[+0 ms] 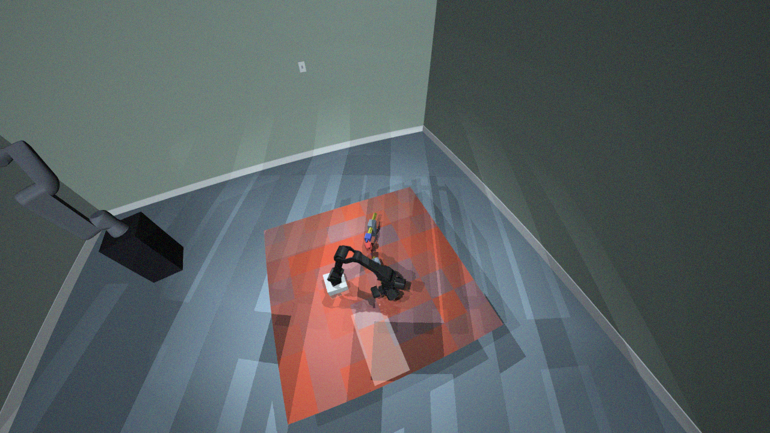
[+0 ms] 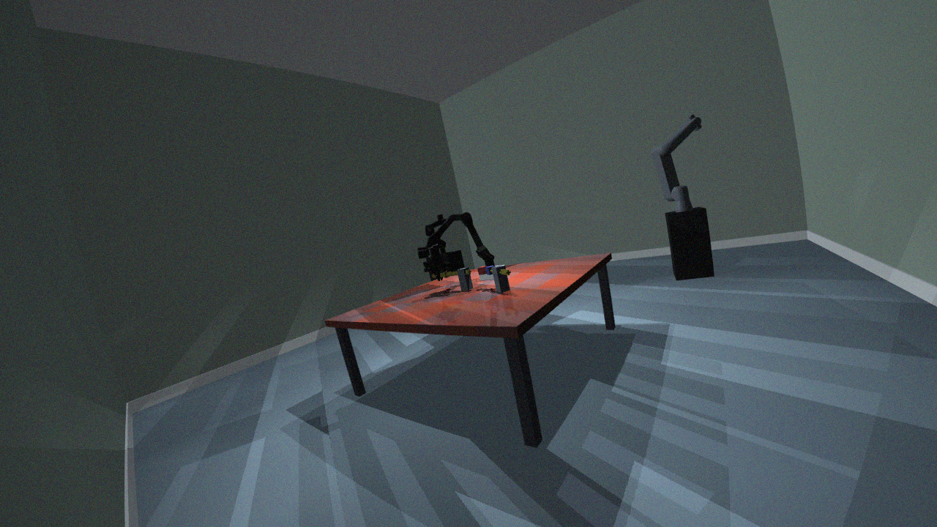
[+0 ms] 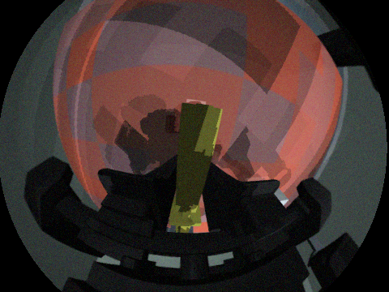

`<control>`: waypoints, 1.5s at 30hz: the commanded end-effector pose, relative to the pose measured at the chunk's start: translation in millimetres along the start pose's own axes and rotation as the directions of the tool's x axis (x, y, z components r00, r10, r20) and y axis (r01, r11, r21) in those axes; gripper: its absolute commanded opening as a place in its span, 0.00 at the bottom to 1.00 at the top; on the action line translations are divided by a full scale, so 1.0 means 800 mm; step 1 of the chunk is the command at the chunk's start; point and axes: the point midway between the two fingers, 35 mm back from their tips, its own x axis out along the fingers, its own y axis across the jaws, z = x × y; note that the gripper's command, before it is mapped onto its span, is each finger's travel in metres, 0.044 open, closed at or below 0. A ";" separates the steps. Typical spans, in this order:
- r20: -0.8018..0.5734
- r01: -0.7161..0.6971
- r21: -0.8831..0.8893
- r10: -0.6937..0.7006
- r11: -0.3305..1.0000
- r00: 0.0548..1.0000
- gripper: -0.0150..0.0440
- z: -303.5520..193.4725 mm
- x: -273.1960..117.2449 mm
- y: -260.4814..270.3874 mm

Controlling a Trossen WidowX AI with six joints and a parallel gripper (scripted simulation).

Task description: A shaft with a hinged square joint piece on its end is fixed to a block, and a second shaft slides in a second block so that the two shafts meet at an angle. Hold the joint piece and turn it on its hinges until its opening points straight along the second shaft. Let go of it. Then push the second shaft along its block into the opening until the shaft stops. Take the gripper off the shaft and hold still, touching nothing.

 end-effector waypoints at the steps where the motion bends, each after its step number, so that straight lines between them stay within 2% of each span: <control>1: 0.000 0.000 0.000 0.000 1.000 1.000 0.37 0.000 0.000 0.000; 20: -0.002 0.033 0.002 -0.033 0.999 0.999 0.37 -0.001 0.001 -0.001; 27: 0.000 0.018 0.000 -0.018 1.000 1.000 0.29 0.000 0.000 0.000; 28: 0.000 0.018 0.000 -0.018 1.000 1.000 0.25 0.000 0.000 0.000; 45: -0.004 0.035 0.002 -0.035 0.999 0.999 0.25 -0.023 0.000 0.000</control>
